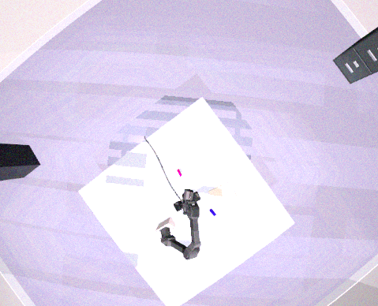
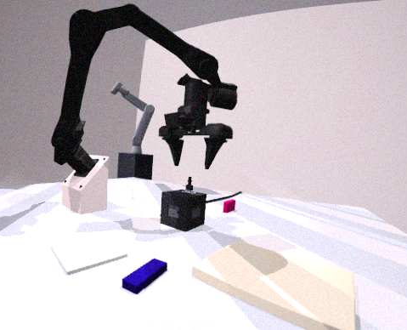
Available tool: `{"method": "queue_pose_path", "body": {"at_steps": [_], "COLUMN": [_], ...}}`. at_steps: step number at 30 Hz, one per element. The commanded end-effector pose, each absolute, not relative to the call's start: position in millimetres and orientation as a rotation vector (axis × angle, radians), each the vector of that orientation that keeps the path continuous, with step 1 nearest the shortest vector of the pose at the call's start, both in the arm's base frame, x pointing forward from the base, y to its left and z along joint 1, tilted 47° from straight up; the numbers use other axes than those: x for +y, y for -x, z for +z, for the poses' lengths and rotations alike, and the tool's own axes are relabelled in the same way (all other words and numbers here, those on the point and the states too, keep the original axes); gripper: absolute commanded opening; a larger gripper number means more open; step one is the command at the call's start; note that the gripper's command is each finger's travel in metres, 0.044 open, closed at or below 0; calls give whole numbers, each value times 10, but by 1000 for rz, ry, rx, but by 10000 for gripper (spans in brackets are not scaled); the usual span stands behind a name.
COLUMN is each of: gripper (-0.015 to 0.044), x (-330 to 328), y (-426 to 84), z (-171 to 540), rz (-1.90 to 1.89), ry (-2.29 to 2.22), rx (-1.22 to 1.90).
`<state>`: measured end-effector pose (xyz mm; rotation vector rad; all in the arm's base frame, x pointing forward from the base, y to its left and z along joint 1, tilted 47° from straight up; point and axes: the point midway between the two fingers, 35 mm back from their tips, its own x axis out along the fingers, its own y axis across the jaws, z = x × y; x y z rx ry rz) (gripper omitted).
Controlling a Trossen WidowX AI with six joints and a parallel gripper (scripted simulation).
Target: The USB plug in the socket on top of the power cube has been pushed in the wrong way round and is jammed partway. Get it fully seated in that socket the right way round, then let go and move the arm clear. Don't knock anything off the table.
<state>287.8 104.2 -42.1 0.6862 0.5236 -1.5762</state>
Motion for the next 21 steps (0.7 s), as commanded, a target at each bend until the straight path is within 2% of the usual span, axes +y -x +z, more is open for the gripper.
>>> {"method": "queue_pose_path", "body": {"at_steps": [1, 21], "gripper": [440, 440], "x": [1020, 877], "y": [-2878, -2871], "z": [-428, -566], "rz": [-1579, -1579], "ry": [-686, -685], "rx": [514, 513]}}
